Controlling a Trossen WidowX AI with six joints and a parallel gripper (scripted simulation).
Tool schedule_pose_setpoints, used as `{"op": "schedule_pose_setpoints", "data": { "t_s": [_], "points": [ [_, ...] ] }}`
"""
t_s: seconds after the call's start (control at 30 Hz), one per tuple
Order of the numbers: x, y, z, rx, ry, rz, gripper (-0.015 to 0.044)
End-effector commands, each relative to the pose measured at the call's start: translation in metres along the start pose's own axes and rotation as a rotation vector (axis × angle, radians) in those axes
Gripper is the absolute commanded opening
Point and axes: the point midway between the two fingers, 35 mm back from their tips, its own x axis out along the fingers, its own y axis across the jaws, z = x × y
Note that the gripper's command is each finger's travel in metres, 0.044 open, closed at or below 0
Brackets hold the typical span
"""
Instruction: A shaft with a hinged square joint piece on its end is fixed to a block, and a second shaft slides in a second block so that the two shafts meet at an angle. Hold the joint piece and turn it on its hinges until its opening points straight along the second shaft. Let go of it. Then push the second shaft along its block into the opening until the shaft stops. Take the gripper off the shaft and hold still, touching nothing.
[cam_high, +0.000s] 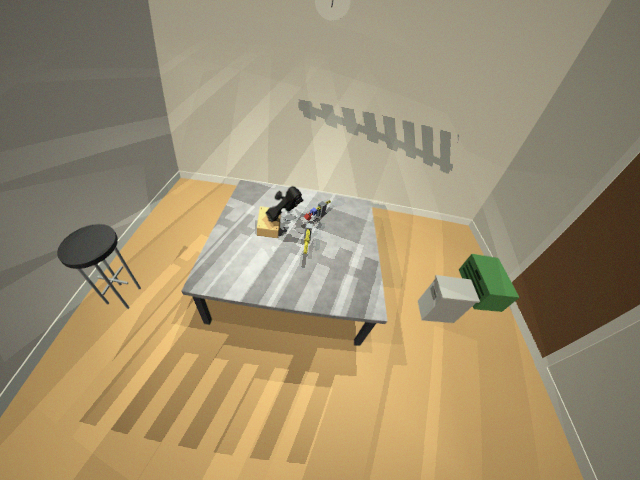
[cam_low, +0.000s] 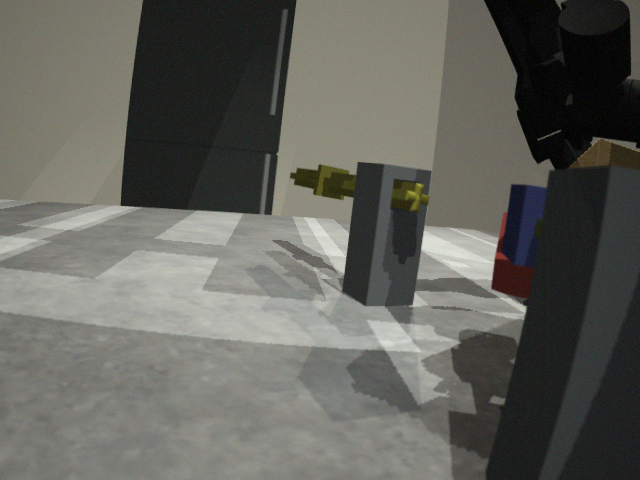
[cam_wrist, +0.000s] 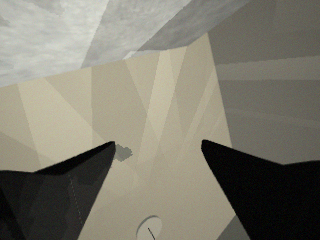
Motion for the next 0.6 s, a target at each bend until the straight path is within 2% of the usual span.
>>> {"op": "schedule_pose_setpoints", "data": {
  "t_s": [0.0,0.03,0.57],
  "points": [
    [0.000,0.000,0.000,-0.002,-0.003,0.000,0.0426],
    [0.002,0.001,0.000,-0.008,-0.013,0.000,0.0440],
    [0.036,0.024,0.008,-0.227,-0.349,-0.028,0.0440]
  ]
}}
